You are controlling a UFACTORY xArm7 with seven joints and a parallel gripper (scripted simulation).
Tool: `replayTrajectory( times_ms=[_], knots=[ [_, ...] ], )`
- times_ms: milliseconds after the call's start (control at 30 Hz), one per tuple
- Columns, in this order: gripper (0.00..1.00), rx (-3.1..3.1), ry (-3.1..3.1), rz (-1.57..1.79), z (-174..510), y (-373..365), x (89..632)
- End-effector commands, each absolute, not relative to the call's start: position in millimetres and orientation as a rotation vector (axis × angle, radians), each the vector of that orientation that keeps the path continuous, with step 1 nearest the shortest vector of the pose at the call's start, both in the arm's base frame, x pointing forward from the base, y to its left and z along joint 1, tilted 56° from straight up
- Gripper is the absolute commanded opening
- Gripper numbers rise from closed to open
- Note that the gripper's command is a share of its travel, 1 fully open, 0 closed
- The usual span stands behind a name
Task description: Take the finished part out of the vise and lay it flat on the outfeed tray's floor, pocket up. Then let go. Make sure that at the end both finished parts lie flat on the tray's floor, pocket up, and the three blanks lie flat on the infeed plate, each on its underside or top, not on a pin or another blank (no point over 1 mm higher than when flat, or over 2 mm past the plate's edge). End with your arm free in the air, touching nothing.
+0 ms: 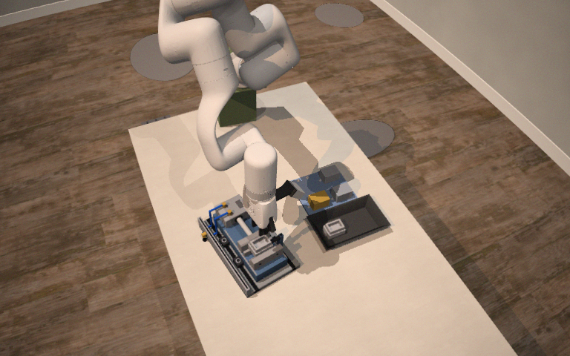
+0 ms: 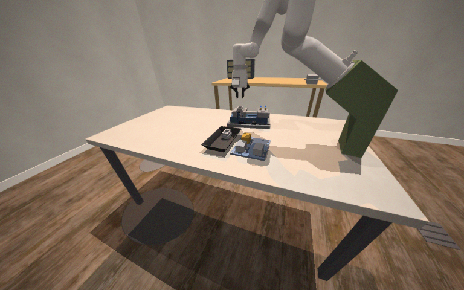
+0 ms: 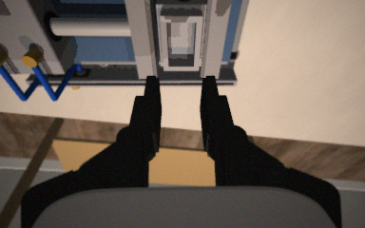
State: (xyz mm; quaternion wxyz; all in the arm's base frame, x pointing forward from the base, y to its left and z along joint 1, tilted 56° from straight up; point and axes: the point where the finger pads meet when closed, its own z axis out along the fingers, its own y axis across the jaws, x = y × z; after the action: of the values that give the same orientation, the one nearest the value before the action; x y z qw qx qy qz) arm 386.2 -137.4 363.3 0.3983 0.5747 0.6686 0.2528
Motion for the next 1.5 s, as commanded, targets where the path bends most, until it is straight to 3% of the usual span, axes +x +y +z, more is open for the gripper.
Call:
replayTrajectory(
  times_ms=[0,1167,1200,1467],
  knots=[
    [0.00,1.454,1.690,0.641,364.6,-137.8,386.1],
    [0.00,1.454,1.690,0.641,364.6,-137.8,386.1],
    [0.69,1.454,1.690,0.641,364.6,-137.8,386.1],
    [0.69,1.454,1.690,0.641,364.6,-137.8,386.1]
  ],
)
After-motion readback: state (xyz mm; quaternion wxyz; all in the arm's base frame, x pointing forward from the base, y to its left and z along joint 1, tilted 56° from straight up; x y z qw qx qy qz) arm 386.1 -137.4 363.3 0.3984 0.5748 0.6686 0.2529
